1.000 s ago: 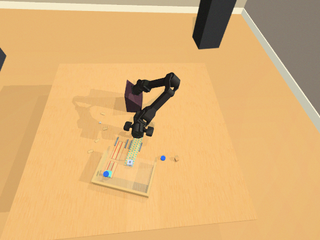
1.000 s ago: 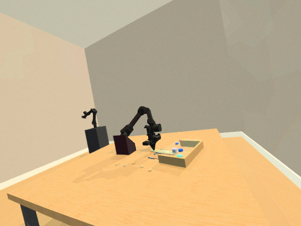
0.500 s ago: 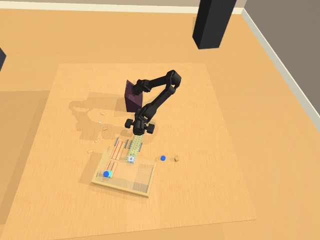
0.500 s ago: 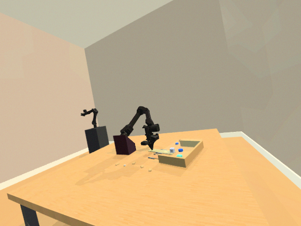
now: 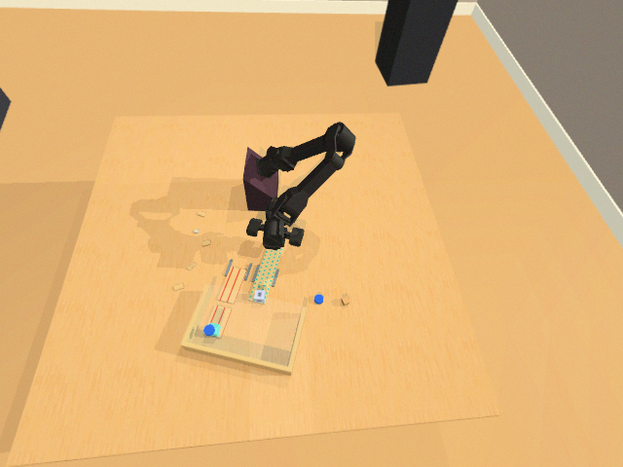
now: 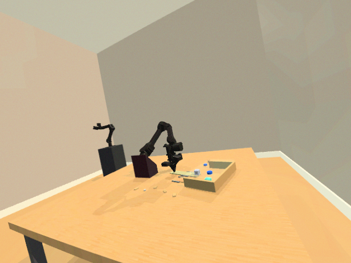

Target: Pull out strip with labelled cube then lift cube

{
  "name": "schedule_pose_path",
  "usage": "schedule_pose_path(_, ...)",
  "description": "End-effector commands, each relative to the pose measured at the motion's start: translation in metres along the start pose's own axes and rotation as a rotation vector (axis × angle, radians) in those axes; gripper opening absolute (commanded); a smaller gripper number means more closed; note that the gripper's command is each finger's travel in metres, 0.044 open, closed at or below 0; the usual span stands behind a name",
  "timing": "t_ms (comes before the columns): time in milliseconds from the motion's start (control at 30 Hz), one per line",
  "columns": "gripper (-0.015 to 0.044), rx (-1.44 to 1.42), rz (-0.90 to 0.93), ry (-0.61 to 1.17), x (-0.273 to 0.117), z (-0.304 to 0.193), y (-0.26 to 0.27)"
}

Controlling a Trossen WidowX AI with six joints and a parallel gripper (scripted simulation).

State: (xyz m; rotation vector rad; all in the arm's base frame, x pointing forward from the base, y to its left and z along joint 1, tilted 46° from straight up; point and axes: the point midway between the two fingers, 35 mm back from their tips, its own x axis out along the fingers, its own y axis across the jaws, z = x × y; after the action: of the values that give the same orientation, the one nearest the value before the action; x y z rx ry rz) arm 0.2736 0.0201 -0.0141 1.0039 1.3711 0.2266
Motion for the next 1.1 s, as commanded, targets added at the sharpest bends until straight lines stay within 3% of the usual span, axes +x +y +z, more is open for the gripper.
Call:
schedule_pose_path(0, 0.0000, 0.009, 0.000, 0.031, 0.005, -0.014, 0.000)
schedule_pose_path(1067, 0.0000, 0.009, 0.000, 0.032, 0.005, -0.030, 0.000)
